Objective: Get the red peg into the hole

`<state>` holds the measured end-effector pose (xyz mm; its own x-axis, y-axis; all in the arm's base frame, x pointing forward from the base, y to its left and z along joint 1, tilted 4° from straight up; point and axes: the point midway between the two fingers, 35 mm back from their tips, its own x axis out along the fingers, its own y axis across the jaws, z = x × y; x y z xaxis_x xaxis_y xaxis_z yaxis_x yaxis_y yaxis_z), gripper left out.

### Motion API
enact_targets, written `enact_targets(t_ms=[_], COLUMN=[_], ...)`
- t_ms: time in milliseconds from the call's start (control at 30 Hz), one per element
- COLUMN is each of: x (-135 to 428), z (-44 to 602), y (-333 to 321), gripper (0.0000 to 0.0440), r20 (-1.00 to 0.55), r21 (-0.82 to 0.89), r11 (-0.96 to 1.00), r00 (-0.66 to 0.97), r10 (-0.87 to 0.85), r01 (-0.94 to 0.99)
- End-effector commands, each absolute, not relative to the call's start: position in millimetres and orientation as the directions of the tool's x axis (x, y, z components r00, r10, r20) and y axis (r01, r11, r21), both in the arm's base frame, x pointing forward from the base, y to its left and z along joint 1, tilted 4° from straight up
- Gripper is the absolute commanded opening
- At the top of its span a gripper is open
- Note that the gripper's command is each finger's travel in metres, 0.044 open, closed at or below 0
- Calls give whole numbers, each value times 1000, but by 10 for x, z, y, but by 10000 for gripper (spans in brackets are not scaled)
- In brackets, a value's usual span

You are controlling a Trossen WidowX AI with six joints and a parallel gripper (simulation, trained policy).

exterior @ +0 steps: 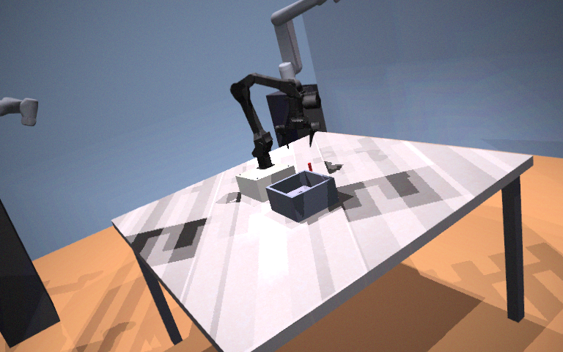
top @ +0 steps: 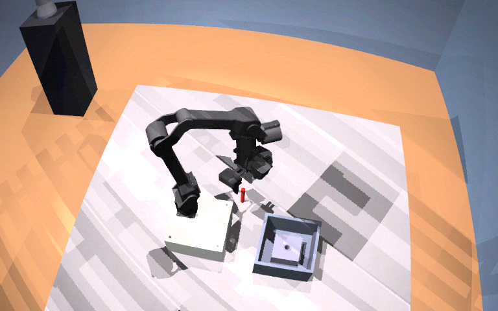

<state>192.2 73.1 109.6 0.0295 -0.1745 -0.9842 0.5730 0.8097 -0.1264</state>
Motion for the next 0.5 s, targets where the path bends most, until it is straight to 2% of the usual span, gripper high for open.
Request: enact_targets(t_ms=[0, 467], x=[1790, 1620], z=[994, 512], y=[860, 1050], gripper=[440, 440], r20=[-979, -954], r21=[-189, -297], r11=[778, 747], r00=[-49, -156], r10=[-199, -255], r01=[600, 595])
